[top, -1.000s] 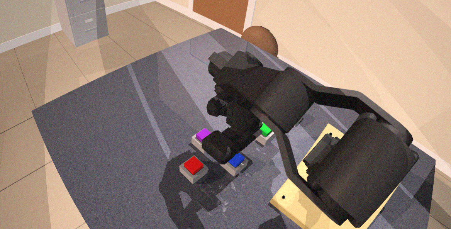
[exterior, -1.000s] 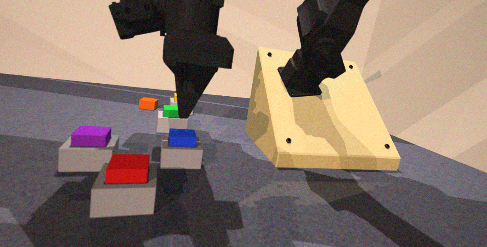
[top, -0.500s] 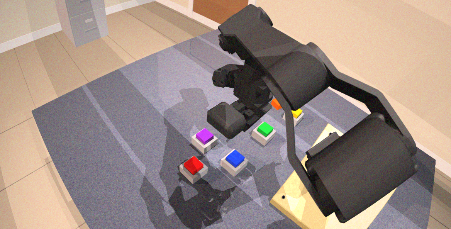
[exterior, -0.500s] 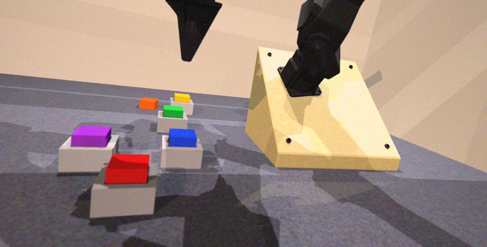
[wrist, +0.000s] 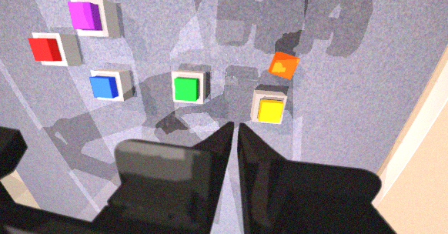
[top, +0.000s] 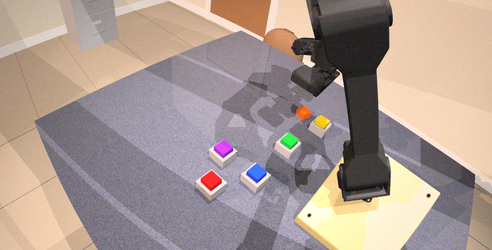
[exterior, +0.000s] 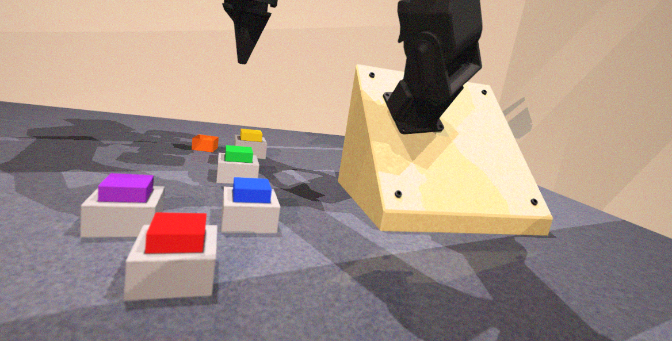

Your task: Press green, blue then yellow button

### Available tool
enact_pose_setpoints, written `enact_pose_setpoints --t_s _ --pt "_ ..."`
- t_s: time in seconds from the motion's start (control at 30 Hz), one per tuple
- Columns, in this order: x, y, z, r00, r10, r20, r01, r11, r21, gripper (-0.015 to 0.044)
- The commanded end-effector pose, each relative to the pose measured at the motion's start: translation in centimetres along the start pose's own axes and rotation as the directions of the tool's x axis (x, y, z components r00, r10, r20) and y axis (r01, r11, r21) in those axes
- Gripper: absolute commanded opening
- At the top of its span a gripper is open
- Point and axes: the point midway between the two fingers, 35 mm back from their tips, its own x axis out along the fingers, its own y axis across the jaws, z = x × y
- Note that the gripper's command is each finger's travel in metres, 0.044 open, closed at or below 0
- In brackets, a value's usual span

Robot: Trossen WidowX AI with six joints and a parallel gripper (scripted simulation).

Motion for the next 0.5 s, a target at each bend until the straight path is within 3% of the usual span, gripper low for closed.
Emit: enact_pose_setpoints --t_s 0.0,0.23,0.37,0.47 --pt "1.2 -4.4 -1.7 1.000 0.024 -0.004 -0.024 1.000 -0.018 0.0020" --pt "2.1 -6.1 -2.5 0.999 0.033 -0.002 -0.033 0.999 -0.027 0.0020" --pt "7.7 -5.8 -2.5 0.999 0.035 -0.001 -0.035 0.999 -0.028 0.0020" --pt "8.0 -5.8 -2.5 0.999 0.035 -0.001 -0.035 0.999 -0.028 0.0020"
